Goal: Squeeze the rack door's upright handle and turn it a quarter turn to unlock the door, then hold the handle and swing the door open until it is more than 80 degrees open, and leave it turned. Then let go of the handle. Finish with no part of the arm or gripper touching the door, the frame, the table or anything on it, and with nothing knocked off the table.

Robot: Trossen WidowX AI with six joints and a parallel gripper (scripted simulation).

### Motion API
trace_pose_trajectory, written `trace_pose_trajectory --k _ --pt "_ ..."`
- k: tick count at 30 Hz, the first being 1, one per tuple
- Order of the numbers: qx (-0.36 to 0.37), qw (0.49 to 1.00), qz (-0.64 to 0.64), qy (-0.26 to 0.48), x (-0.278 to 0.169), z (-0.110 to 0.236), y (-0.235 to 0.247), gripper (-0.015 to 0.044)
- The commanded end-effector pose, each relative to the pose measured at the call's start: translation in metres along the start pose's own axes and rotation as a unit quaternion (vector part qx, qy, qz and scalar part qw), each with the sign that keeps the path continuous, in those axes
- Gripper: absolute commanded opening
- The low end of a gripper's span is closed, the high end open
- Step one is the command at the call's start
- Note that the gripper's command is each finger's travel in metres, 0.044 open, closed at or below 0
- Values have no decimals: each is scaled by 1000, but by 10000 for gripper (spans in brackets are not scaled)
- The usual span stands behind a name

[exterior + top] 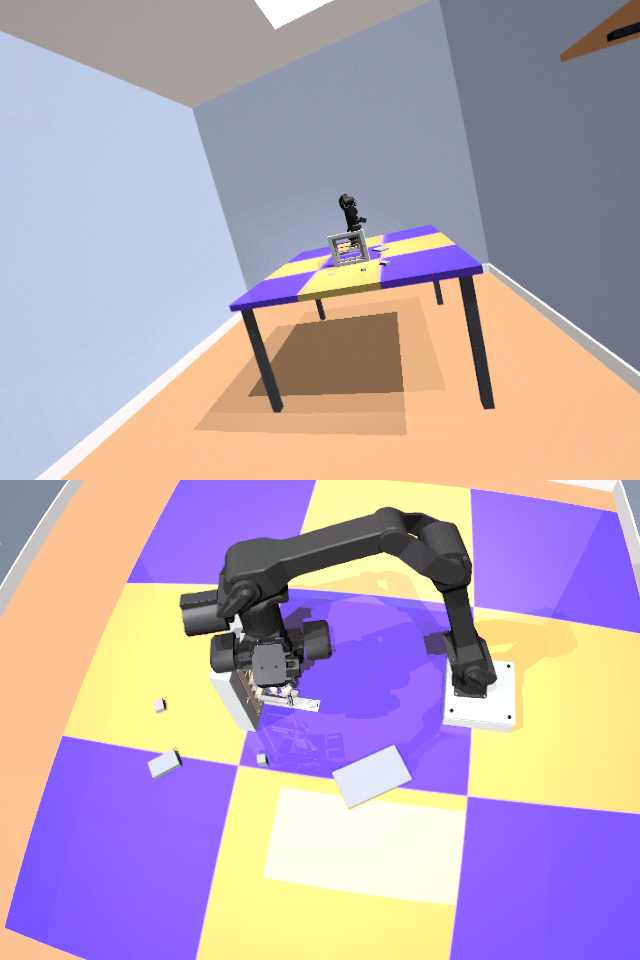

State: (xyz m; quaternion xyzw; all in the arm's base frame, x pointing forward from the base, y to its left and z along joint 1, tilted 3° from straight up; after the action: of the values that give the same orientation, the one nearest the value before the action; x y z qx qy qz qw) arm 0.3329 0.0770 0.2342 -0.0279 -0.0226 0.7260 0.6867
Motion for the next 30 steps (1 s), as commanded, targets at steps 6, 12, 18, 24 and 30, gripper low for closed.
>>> trace_pose_trajectory --k 6,12,18,24,30 --pt "0 1000 22 2 0 0 0 75" --pt "0 1000 22 2 0 0 0 233" --pt "-1 1000 -15 2 0 0 0 295" --pt "-1 987 -163 2 0 0 0 295" --pt "-1 952 -307 2 0 0 0 295"
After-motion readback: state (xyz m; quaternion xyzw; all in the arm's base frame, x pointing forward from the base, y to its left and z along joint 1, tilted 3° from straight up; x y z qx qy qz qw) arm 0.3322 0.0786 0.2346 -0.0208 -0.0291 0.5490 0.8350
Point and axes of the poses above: the point midway between the two fingers, 35 mm back from their tips, its own z axis back along the fingers, its own y axis across the jaws, x = y × z, the point moved 7 cm from there along z, back along the fingers, and after that the axes turned 10 degrees about -z, right-handed, at the moved point
